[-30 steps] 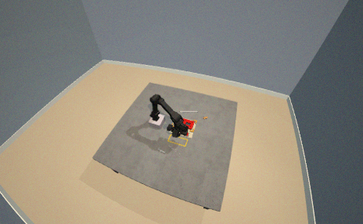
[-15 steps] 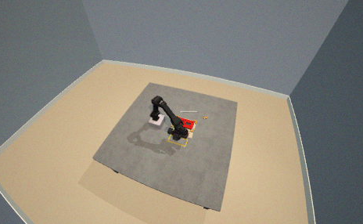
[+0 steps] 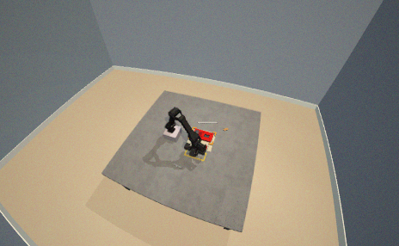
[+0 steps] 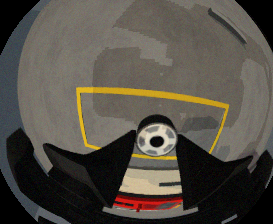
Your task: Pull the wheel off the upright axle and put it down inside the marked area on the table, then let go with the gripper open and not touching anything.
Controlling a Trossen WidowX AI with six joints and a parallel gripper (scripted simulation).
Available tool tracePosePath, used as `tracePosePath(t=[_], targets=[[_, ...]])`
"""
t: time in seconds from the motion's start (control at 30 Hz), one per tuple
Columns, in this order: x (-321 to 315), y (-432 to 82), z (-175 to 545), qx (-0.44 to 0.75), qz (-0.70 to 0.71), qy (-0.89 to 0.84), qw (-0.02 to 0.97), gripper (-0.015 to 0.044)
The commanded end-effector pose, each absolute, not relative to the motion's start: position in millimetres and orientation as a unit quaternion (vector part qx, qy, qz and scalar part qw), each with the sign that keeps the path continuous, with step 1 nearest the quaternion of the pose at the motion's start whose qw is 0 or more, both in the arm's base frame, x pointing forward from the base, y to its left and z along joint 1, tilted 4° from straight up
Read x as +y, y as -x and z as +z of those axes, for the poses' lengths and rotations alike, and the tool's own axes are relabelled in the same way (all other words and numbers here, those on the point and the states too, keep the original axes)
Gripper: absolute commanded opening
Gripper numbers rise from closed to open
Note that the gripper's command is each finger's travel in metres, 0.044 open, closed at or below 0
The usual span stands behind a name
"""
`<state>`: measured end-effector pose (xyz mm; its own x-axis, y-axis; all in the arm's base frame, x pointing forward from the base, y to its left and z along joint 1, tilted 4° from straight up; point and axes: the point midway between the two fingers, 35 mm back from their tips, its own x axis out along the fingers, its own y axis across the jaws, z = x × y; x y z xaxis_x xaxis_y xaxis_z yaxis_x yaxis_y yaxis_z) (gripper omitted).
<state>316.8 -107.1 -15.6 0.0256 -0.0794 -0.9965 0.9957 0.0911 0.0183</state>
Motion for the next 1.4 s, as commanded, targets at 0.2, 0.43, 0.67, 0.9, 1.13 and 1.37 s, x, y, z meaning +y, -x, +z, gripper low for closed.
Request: tracePosePath(t=[0.2,0.43,0.67,0.9,1.13,1.37], targets=[[-106,-317,-5,0.497,-0.491,-0.462,0.547,0.0300],[-103,-315,44,0.496,-0.488,-0.463,0.549,0.0300],[-98,-303,49,0.493,-0.487,-0.462,0.553,0.0405],[-81,-256,75,0.497,-0.488,-0.462,0.549,0.0440],[-72,-231,83,0.499,-0.489,-0.462,0.547,0.0440],[-72,-231,83,0.499,-0.489,-0.462,0.547,0.0440]])
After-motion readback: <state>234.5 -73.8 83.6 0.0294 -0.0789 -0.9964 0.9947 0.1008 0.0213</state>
